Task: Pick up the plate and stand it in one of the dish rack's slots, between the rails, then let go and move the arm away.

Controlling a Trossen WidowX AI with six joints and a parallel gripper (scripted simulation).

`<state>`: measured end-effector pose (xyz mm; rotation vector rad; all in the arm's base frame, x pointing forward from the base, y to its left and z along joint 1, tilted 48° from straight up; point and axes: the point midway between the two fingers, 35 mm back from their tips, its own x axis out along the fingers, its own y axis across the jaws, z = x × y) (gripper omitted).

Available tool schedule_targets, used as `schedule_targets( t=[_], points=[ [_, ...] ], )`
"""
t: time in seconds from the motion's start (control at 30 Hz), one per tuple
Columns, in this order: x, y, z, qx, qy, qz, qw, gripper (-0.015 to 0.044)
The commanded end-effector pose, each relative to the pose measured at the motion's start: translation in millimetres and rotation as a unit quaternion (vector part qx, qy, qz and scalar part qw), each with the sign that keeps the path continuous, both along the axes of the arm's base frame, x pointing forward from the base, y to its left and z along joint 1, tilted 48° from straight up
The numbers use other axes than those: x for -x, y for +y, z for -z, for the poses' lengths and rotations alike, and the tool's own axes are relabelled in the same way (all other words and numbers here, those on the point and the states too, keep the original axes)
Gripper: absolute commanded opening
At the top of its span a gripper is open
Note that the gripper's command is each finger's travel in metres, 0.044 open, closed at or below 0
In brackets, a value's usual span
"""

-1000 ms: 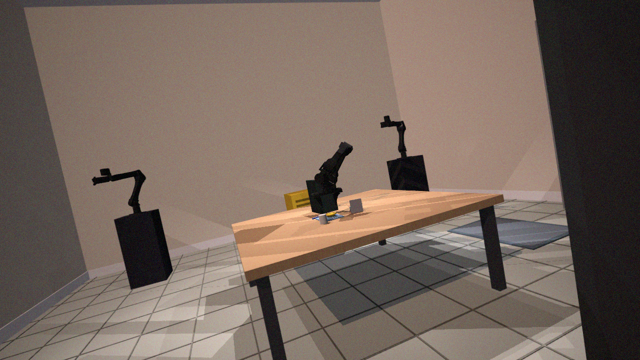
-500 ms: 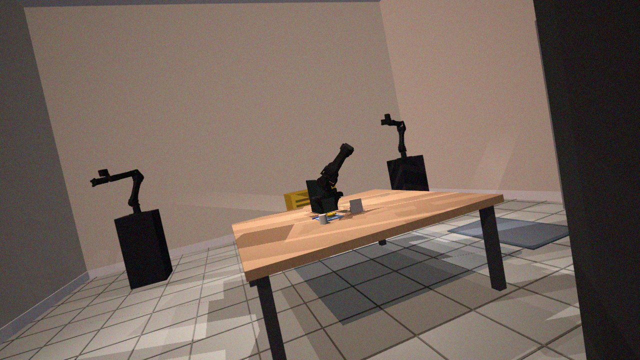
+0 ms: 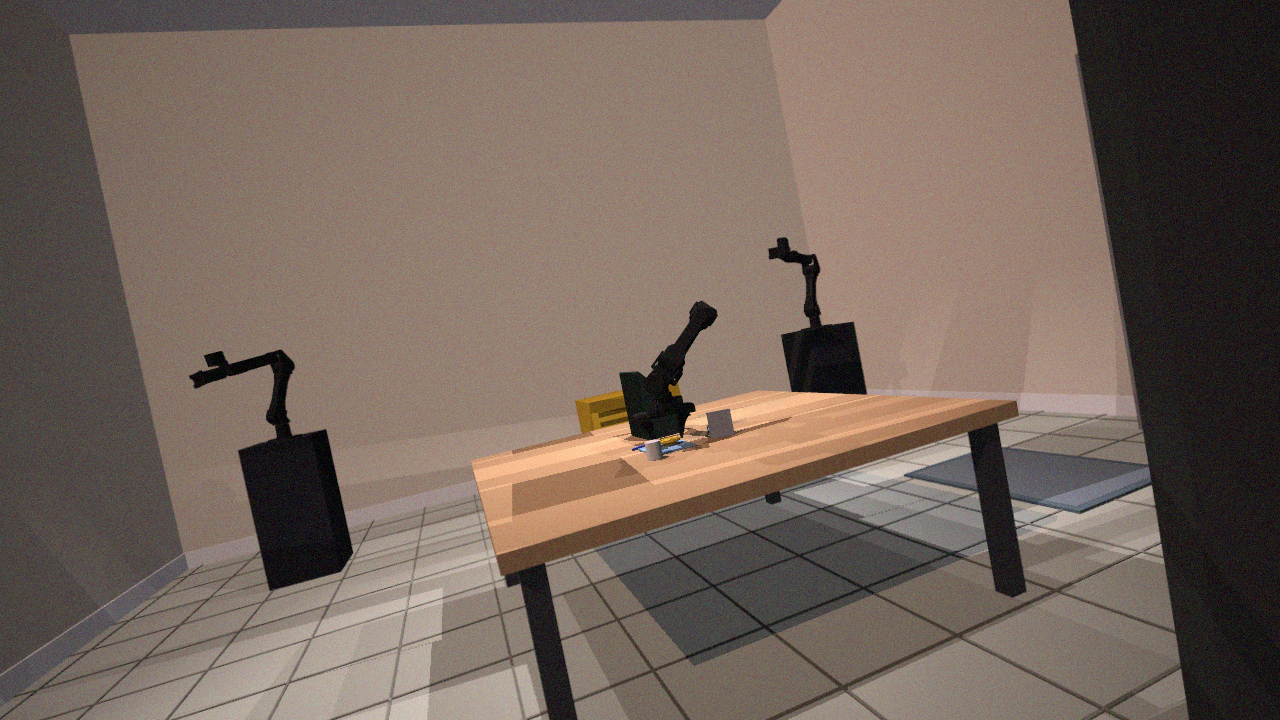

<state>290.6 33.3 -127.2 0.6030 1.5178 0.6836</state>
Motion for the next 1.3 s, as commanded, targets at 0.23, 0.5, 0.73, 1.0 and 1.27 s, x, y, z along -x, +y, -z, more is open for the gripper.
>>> schedule_targets(
  t=[0.23,0.5,0.73,1.0,1.27],
  points=[
    [4,8,6,-0.003,0.005,0.000,1.000,0.0383],
    [4,8,6,-0.003,0.005,0.000,1.000,0.0356],
    [4,8,6,-0.003,0.005,0.000,1.000,0.0290],
    [-8,-24,-17,0.003,0.004,0.002,1.000,0.0080],
    [-17,-62,-48,0.006,0.004,0.003,1.000,0.0000]
  ],
)
